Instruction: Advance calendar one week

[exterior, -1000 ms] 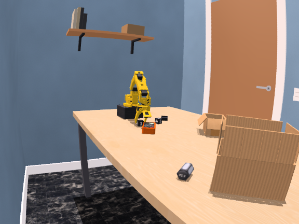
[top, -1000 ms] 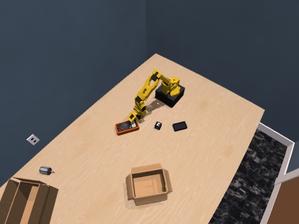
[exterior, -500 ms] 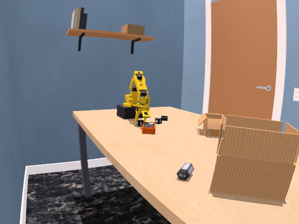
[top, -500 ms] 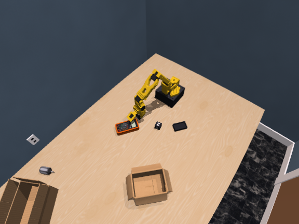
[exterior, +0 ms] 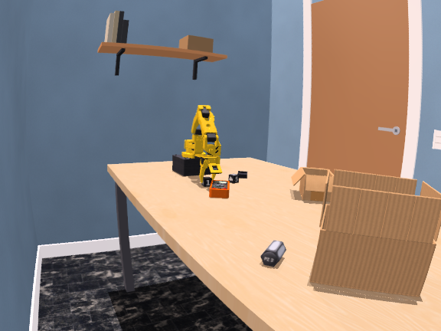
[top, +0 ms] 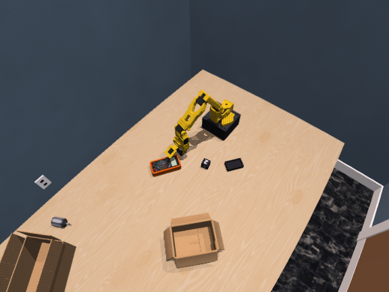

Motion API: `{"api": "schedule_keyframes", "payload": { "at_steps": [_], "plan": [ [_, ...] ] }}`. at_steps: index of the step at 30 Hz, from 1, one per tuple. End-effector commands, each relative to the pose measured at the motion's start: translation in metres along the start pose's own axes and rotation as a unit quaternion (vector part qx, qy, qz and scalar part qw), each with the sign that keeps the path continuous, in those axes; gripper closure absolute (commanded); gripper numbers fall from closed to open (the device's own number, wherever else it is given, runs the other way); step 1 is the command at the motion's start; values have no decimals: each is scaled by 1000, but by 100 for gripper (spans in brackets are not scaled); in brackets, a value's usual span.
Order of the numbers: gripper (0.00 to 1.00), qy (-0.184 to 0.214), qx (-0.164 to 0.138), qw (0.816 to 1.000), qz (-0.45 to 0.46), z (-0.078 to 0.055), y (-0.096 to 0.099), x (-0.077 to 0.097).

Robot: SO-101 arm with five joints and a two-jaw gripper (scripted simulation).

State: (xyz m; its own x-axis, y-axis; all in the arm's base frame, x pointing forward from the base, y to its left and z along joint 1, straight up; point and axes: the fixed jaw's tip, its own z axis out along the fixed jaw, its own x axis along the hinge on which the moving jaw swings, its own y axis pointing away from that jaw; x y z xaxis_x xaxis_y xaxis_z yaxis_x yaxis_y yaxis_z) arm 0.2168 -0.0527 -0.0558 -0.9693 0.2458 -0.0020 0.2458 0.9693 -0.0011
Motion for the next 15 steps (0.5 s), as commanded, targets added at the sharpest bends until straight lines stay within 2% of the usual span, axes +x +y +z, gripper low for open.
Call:
{"api": "schedule_keyframes", "payload": {
  "at_steps": [1,15],
  "plan": [
    [80,3,-1,1000,0,3,-2,1],
    [93,3,-1,1000,0,3,-2,1]
  ]
}}
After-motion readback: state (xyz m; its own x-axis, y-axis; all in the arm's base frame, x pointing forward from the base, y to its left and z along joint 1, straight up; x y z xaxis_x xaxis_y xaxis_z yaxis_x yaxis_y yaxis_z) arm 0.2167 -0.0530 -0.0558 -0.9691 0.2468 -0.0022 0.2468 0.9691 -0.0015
